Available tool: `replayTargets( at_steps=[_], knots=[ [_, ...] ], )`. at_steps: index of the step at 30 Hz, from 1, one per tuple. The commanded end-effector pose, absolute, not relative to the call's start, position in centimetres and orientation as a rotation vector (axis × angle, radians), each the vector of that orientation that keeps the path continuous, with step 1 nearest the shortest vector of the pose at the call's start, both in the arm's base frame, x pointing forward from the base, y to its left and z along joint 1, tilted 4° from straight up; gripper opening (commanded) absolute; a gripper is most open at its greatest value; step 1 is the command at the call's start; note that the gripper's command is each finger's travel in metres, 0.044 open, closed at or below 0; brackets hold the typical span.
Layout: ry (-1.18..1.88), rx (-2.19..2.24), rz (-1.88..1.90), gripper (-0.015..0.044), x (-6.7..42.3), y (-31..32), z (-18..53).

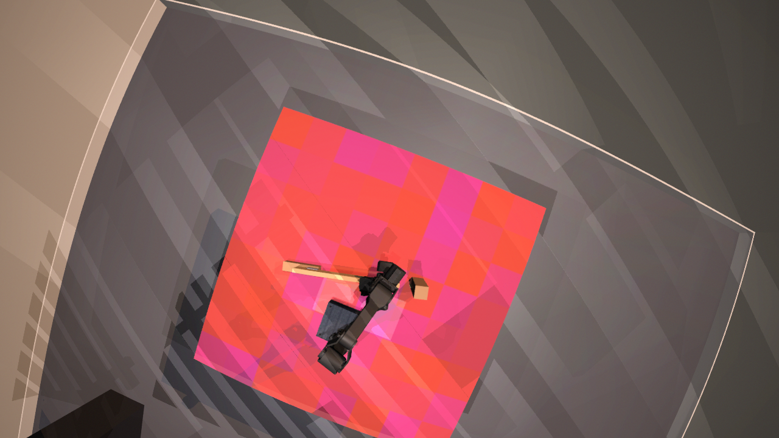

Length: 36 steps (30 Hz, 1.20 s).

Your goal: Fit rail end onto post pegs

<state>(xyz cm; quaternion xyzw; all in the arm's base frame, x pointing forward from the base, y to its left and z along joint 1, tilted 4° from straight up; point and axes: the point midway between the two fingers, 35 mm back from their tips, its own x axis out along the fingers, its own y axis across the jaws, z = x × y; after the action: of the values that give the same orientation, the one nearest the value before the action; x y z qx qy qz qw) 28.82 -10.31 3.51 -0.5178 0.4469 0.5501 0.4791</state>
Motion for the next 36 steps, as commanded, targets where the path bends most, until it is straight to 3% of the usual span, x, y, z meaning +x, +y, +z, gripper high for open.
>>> replayTargets(
  at_steps=[1,36],
  knots=[
    [1.079,-1.273,1.331,0.0000,29.08,-10.36,3.85],
    [1.080,-1.273,1.331,0.0000,28.85,-10.38,3.76]
  ],
)
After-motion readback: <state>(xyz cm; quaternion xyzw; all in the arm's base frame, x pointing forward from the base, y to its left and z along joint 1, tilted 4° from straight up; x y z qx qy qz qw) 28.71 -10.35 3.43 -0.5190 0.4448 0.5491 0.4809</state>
